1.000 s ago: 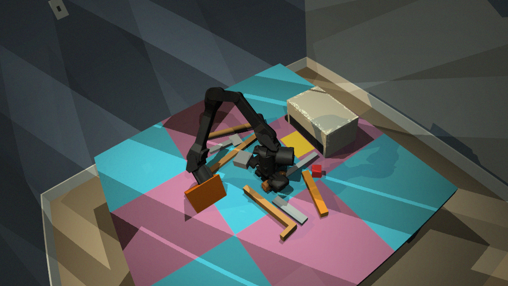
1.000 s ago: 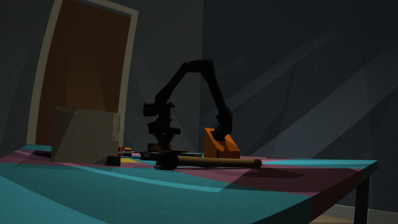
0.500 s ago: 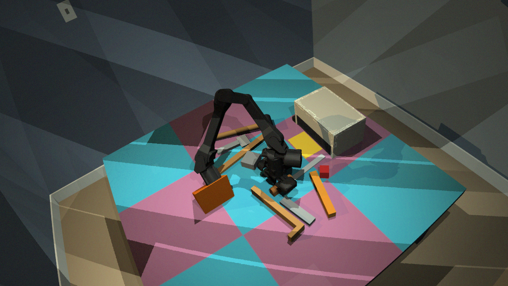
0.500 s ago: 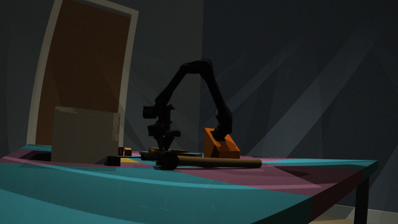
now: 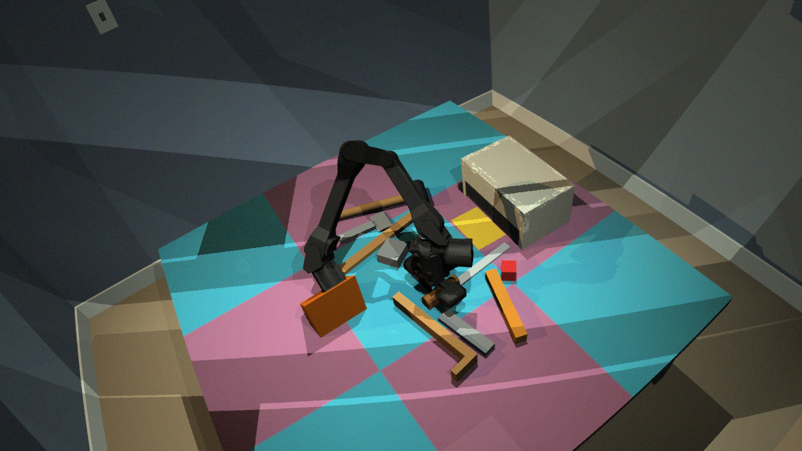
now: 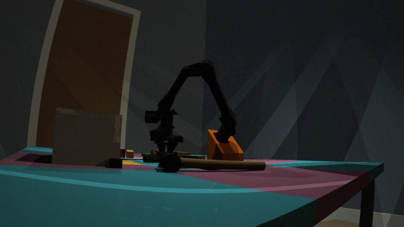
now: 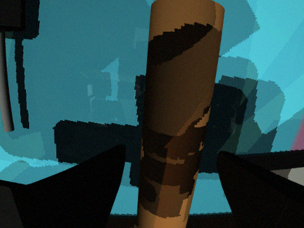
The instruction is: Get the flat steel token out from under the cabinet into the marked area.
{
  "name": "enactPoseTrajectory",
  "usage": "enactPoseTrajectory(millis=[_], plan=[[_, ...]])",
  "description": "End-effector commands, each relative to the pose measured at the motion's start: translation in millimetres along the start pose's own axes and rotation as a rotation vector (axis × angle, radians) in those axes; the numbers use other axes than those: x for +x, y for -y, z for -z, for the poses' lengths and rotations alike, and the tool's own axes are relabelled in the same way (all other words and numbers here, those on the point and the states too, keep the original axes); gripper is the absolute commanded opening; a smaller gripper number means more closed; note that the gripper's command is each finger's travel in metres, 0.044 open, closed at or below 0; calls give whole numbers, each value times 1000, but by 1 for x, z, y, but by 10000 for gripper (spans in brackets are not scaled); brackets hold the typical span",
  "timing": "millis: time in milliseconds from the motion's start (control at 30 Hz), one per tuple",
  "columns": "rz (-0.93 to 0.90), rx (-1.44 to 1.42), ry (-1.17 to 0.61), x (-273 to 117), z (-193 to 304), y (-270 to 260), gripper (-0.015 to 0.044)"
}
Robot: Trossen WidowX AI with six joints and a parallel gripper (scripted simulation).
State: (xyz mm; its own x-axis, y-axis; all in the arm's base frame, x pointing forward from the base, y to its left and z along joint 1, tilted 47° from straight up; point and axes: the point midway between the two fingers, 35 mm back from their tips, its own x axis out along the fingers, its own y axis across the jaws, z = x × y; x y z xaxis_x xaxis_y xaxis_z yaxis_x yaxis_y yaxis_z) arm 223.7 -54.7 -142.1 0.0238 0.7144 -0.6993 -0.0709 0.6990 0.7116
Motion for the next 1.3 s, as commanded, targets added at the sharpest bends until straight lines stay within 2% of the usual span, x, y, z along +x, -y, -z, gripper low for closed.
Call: enactPoseTrajectory(millis=[0,300,433,733,867,1267], plan=[[-4,0,5,4,0,0,270],[-4,16,5,8,5,-3,270],[0,5,2,6,3,-1,165],[0,5,2,6,3,-1,105],[0,5,2,6,3,-1,0],[-2,11,5,6,-6,0,0]])
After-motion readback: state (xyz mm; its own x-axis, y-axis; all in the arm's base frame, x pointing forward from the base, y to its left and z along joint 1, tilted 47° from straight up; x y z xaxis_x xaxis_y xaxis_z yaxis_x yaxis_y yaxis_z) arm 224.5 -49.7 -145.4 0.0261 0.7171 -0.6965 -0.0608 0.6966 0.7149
